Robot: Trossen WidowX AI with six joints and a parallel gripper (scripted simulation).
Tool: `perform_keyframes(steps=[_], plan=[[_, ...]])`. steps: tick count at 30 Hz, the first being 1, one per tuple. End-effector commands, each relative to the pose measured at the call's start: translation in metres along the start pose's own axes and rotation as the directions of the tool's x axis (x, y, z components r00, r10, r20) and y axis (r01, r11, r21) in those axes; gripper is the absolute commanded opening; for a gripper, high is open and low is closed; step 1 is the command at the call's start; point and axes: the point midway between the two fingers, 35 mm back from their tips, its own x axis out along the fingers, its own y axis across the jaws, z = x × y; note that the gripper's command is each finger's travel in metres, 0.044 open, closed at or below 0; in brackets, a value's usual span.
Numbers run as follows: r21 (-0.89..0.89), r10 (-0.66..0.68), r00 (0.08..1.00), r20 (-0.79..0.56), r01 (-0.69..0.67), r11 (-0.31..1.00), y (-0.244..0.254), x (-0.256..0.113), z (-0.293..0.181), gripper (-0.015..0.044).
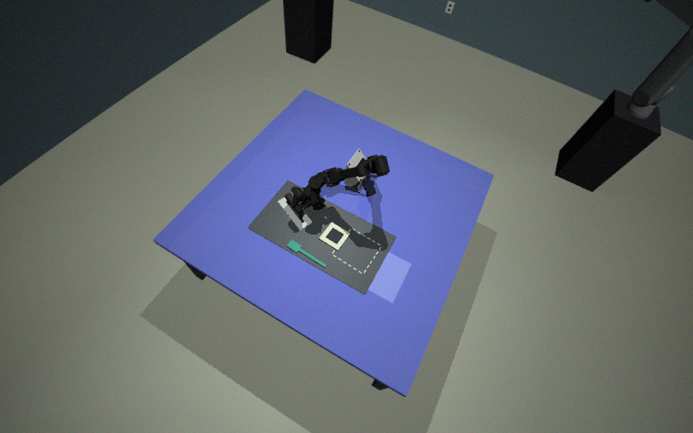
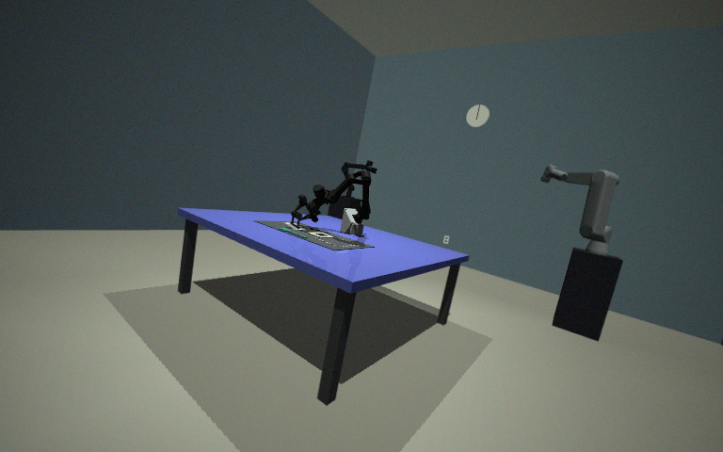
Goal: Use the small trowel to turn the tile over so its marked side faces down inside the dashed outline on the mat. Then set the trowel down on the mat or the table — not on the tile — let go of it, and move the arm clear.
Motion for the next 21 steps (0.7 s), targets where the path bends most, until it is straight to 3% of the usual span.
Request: perform_keyframes(steps=[1,16,21], plan=[[0.002,-0.005,1.000,-0.002,0.005,1.000,-0.002,0.007,-0.001,0.0300],[0.000,-0.006,1.000,0.000,0.006,1.000,0.000,0.028,-0.001,0.0300],[0.000,-0.006,1.000,0.000,0.006,1.000,0.000,0.028,-0.001,0.0169]])
